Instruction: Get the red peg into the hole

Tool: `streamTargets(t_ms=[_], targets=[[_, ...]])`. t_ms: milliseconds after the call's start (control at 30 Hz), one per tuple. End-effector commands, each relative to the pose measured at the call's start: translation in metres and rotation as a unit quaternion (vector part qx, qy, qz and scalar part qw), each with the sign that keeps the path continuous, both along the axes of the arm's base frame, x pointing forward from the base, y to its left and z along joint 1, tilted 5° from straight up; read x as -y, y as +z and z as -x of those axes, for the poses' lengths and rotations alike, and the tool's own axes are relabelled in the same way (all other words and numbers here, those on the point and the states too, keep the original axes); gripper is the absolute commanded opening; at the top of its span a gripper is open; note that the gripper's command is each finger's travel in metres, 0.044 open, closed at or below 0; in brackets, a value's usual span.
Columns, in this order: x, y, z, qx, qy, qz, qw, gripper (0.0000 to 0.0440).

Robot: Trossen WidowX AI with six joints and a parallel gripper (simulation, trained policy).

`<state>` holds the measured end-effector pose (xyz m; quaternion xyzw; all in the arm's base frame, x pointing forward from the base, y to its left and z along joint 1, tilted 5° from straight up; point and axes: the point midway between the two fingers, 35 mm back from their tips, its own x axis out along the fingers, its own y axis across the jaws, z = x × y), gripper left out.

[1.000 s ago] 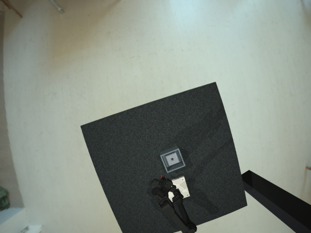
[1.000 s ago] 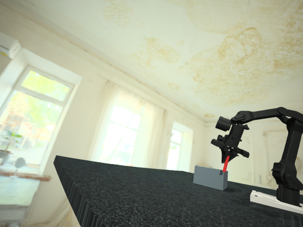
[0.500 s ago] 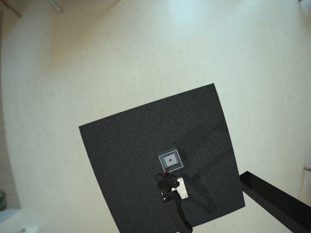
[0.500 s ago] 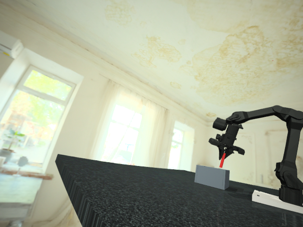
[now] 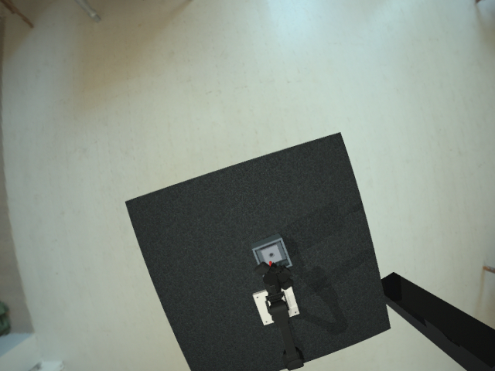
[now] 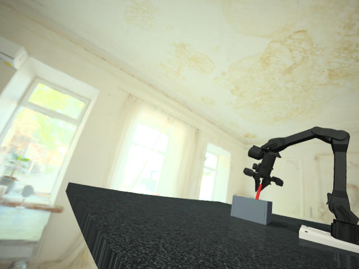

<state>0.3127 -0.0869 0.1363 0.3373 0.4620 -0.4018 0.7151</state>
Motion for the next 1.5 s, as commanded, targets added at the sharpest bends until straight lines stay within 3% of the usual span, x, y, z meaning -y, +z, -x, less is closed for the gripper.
streamTargets(t_ms=[0,333,500,567,967,1467], targets=[[0.009,-0.004,-0.006,0.002,-0.004,-0.005,1.000,0.0004],[0.024,-0.035,-0.018,-0.020,-0.009,-0.024,0.999,0.0013],[0.029,-0.052,-0.021,-0.042,0.002,-0.028,0.999,0.0123],[0.032,-0.058,-0.021,-0.054,0.009,-0.026,0.998,0.0144],[0.048,-0.058,-0.047,-0.054,0.024,-0.023,0.998,0.0153],[0.076,-0.052,-0.065,-0.056,0.033,-0.025,0.998,0.0126]])
